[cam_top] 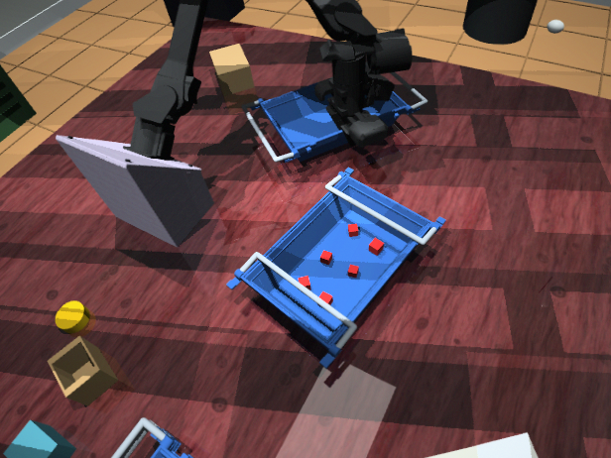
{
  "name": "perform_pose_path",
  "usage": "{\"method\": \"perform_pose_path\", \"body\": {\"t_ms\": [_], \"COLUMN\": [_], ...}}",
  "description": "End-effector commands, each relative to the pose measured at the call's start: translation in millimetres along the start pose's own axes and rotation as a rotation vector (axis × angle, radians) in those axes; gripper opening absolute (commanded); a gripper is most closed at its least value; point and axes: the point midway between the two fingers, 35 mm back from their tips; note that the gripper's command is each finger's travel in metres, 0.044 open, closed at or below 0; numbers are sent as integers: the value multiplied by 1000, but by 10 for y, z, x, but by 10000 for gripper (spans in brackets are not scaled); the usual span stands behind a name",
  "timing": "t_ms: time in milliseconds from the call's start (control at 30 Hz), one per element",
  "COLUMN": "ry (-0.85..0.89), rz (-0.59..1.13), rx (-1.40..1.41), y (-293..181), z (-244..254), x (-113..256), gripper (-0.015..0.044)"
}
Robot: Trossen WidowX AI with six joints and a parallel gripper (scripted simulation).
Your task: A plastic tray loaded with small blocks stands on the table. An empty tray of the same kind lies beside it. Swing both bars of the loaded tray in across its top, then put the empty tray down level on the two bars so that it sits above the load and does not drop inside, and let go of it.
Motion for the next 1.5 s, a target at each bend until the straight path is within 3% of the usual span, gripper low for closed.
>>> {"method": "perform_pose_path", "body": {"t_ms": [0,400,767,1000,1467], "ry": [-12,-13,-14,-15,-14], "rz": [4,6,9,11,14], "rx": [-3,-2,-2,-3,-6], "y": [-8,-4,-5,-42,-443], "z": [-23,-36,-24,-20,105], "x": [-2,93,750,843,1436], "gripper": [81,1,0,0,0]}}
Point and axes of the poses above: the point midway between the two fingers, 35 mm back from their tips, its own x axis back along the fingers, its own z axis across the jaws, y = z × x, and after that the axes turned 8 degrees about x, right-handed
